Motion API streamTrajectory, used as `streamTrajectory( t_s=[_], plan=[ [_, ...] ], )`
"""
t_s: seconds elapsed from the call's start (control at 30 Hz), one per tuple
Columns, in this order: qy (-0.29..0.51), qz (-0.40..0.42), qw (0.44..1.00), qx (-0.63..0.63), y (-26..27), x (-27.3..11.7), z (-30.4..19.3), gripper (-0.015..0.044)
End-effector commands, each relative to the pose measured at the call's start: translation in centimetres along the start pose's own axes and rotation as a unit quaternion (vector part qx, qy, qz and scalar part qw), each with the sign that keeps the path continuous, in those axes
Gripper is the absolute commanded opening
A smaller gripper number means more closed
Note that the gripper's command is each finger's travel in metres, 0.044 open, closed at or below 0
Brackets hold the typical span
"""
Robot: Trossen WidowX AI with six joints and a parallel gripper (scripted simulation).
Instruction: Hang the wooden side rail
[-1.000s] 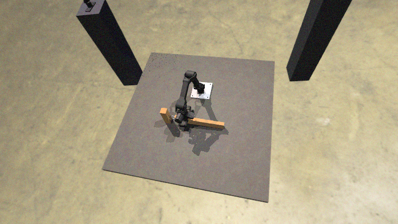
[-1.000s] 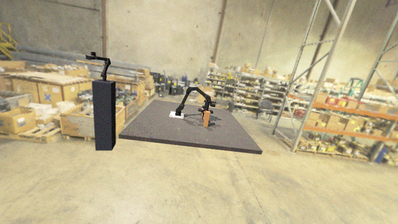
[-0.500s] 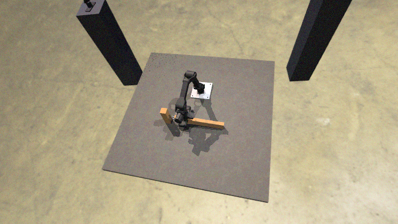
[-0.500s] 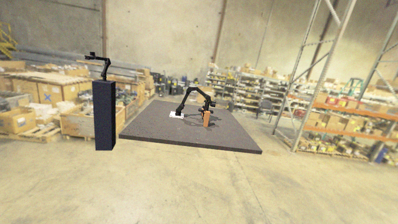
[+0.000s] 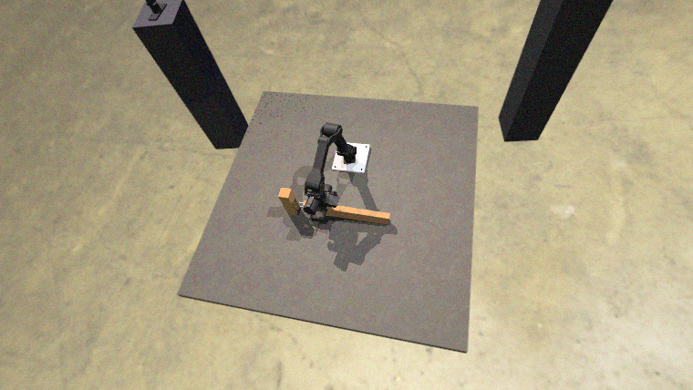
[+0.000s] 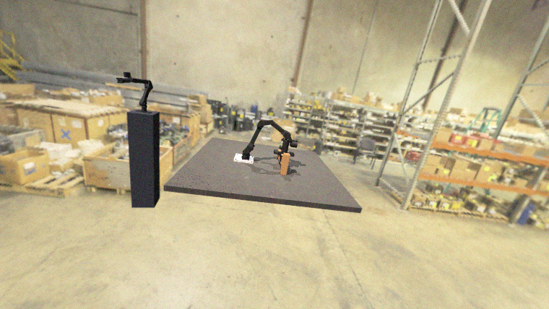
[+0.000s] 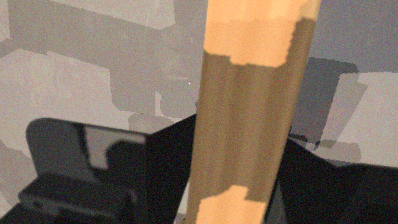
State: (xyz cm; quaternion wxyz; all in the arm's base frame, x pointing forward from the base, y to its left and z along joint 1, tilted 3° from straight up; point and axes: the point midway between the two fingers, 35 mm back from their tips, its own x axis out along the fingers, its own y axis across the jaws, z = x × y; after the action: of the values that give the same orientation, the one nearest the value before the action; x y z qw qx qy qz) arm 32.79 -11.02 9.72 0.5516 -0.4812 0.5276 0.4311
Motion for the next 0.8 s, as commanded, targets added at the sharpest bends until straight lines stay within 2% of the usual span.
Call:
streamTrajectory(
  t_s=[0.0,0.77],
  plan=[
    [0.001,-0.004,1.000,0.002,-0.05,-0.05,-0.18,0.0000],
    [0.001,-0.004,1.000,0.002,0.17,-0.05,-0.44,0.0000]
  ],
)
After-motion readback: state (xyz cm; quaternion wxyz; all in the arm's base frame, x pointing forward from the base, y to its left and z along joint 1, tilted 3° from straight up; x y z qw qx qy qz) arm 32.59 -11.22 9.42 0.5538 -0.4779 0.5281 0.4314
